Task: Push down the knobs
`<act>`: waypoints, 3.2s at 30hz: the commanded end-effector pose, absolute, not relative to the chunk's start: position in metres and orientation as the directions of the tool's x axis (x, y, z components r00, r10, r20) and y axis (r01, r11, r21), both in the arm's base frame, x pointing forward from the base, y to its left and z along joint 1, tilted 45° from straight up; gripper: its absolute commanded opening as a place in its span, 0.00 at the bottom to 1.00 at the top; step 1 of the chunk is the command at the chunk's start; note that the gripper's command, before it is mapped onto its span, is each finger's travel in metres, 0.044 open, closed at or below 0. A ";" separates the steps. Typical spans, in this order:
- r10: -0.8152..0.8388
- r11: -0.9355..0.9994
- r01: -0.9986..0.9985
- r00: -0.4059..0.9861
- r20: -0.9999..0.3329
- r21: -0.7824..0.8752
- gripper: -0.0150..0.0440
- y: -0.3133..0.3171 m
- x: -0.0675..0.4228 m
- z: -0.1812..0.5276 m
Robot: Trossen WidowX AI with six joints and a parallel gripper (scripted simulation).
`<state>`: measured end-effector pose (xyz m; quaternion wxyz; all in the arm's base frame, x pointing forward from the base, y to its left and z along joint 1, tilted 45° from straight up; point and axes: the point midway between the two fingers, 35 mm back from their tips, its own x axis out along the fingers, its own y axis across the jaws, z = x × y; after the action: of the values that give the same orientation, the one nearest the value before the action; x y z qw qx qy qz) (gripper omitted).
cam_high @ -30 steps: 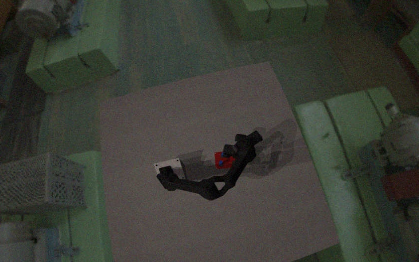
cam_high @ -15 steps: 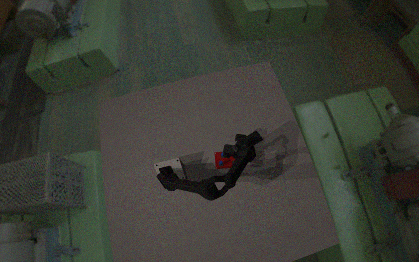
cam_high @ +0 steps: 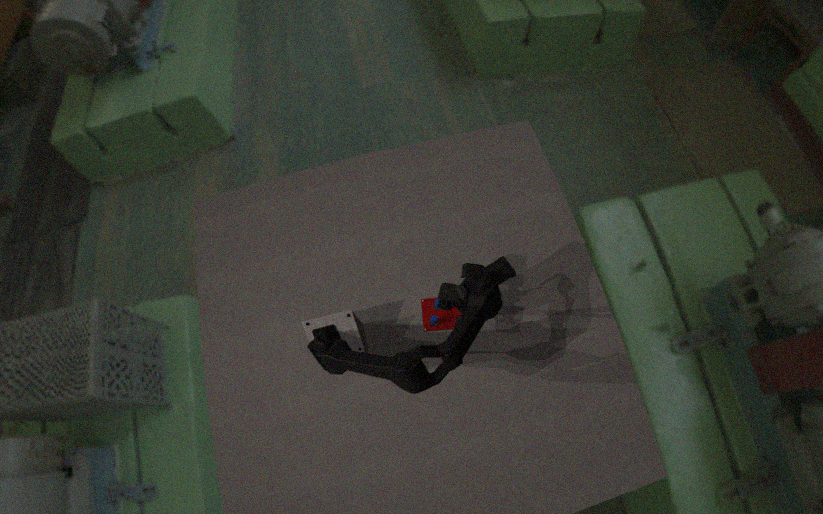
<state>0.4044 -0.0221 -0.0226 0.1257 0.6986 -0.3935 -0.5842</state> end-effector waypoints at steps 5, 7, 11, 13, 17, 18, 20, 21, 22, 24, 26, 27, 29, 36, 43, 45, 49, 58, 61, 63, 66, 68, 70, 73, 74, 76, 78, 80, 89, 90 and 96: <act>-0.701 -0.654 -0.404 0.006 -0.713 0.639 0.25 -0.026 0.405 -0.025; -0.701 -0.654 -0.404 0.006 -0.713 0.639 0.25 -0.026 0.405 -0.025; -0.701 -0.654 -0.404 0.006 -0.713 0.639 0.25 -0.026 0.405 -0.025; -0.701 -0.654 -0.404 0.006 -0.713 0.639 0.25 -0.026 0.405 -0.025; -0.701 -0.654 -0.404 0.006 -0.713 0.639 0.25 -0.026 0.405 -0.025; -0.701 -0.654 -0.404 0.006 -0.713 0.639 0.25 -0.026 0.405 -0.025; -0.701 -0.654 -0.404 0.006 -0.713 0.639 0.25 -0.026 0.405 -0.025; -0.701 -0.654 -0.404 0.006 -0.713 0.639 0.25 -0.026 0.405 -0.025; -0.701 -0.654 -0.404 0.006 -0.713 0.639 0.25 -0.026 0.405 -0.025; -0.701 -0.654 -0.404 0.006 -0.713 0.639 0.25 -0.026 0.405 -0.025; -0.701 -0.654 -0.404 0.006 -0.713 0.639 0.25 -0.026 0.405 -0.025; -0.701 -0.654 -0.404 0.006 -0.713 0.639 0.25 -0.027 0.405 -0.025; -0.701 -0.654 -0.404 0.006 -0.713 0.639 0.25 -0.027 0.405 -0.026; -0.701 -0.654 -0.404 0.006 -0.713 0.639 0.25 -0.027 0.405 -0.026; -0.701 -0.654 -0.404 0.006 -0.713 0.640 0.25 -0.027 0.405 -0.026; -0.701 -0.654 -0.404 0.006 -0.713 0.640 0.25 -0.027 0.405 -0.026; -0.701 -0.654 -0.404 0.006 -0.713 0.639 0.25 -0.025 0.405 -0.024; -0.700 -0.654 -0.404 0.006 -0.714 0.639 0.25 -0.015 0.405 -0.014; -0.700 -0.655 -0.404 0.006 -0.714 0.639 0.25 -0.013 0.405 -0.012; -0.701 -0.655 -0.398 0.001 -0.714 0.642 0.34 -0.017 0.404 -0.017; -0.701 -0.655 -0.398 0.001 -0.714 0.642 0.48 -0.017 0.404 -0.017; -0.701 -0.655 -0.398 0.001 -0.714 0.642 0.57 -0.017 0.404 -0.017; -0.700 -0.655 -0.398 0.001 -0.714 0.642 0.65 -0.016 0.402 -0.016; -0.698 -0.658 -0.398 0.001 -0.717 0.640 0.79 -0.007 0.379 -0.013; -0.697 -0.659 -0.397 0.002 -0.717 0.639 0.83 -0.004 0.369 -0.011; -0.695 -0.660 -0.397 0.002 -0.719 0.637 0.92 0.002 0.347 -0.009; -0.694 -0.661 -0.397 0.001 -0.720 0.637 1.00 0.006 0.324 -0.007; -0.694 -0.661 -0.397 0.001 -0.720 0.637 1.00 0.009 0.301 -0.005; -0.699 -0.655 -0.397 -0.001 -0.715 0.642 1.00 0.004 0.212 -0.003; -0.699 -0.655 -0.397 -0.001 -0.715 0.642 1.00 0.004 0.212 -0.003; -0.699 -0.655 -0.397 -0.001 -0.715 0.642 1.00 0.004 0.212 -0.003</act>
<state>0.2162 0.0032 -0.0031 0.1344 0.6927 -0.3947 -0.5885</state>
